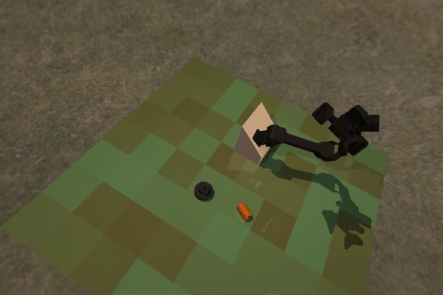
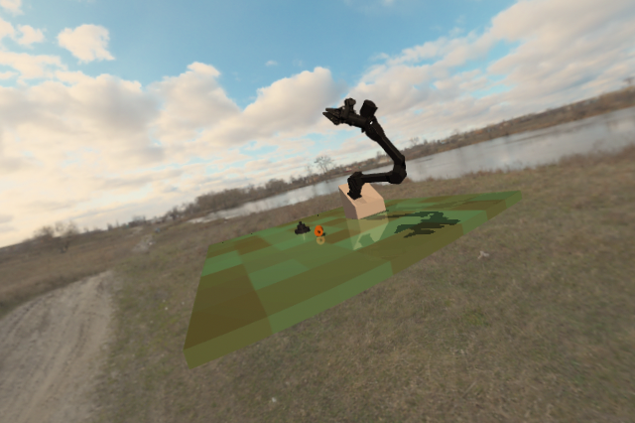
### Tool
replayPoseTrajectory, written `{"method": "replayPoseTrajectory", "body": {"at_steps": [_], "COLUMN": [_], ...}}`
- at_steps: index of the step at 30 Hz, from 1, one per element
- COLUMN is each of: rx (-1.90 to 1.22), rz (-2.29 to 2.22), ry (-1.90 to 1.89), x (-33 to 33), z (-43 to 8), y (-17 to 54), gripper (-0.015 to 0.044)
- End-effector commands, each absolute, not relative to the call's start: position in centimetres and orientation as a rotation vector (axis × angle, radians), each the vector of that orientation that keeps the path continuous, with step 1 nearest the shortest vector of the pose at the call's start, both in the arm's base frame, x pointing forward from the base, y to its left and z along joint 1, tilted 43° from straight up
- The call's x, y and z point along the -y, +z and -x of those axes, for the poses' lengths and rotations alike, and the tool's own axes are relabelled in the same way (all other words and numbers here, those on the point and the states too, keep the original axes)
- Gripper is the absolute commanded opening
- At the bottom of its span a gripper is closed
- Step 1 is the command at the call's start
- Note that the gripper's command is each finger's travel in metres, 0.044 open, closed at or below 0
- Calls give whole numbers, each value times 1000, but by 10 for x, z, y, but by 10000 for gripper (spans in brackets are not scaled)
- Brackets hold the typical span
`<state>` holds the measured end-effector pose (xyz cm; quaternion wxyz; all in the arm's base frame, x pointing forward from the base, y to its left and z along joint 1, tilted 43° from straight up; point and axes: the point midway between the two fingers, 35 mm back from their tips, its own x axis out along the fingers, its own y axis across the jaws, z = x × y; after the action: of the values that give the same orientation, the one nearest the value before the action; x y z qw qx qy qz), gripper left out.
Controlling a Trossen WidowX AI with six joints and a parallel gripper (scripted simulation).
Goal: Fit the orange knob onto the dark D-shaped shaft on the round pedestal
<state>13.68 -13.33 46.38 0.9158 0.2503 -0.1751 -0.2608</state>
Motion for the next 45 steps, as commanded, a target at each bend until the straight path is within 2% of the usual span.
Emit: {"method": "replayPoseTrajectory", "body": {"at_steps": [1, 2, 11, 16, 22, 27, 32, 45], "rx": [358, 349, -37, -366, -777, -1179, -1550, -1589], "rz": [-521, -540, -1224, -1565, -1931, -2180, -2299, -2303], "ry": [-535, -530, -346, -312, -396, -618, -990, -1044], "x": [135, 139, 166, 137, 84, 23, -38, -51], "z": [-138, -142, -241, -295, -329, -334, -315, -313], "y": [463, 459, 355, 282, 199, 131, 73, 61], "gripper": [426, 440, 440, 440, 440, 440, 440, 440]}}
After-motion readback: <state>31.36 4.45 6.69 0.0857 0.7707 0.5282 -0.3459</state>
